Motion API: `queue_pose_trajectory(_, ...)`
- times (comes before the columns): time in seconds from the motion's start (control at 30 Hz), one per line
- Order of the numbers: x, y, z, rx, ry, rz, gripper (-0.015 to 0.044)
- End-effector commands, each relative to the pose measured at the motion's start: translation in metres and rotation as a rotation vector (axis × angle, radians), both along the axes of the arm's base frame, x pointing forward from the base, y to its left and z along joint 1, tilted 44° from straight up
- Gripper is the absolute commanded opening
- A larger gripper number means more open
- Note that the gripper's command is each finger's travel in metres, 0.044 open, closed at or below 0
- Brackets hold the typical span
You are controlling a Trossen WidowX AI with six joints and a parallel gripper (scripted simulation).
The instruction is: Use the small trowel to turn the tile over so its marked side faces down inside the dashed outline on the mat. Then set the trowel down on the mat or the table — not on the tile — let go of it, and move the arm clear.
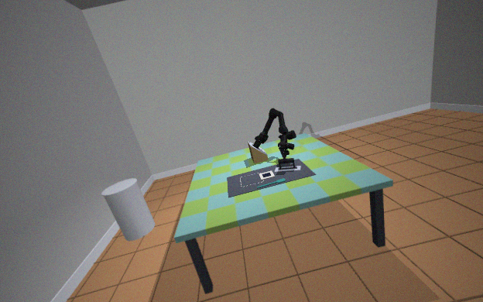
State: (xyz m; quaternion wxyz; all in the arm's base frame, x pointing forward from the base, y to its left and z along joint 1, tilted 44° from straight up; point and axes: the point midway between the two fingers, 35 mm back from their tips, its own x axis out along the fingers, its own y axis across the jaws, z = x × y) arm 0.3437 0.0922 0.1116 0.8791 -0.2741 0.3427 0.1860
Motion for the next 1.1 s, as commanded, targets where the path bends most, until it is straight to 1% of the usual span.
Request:
queue_pose_trajectory(0.0,-0.005,-0.001,0.000,0.010,-0.041,-0.044,0.0300)
queue_pose_trajectory(1.07,0.028,0.005,-0.029,0.009,-0.040,-0.044,0.0300)
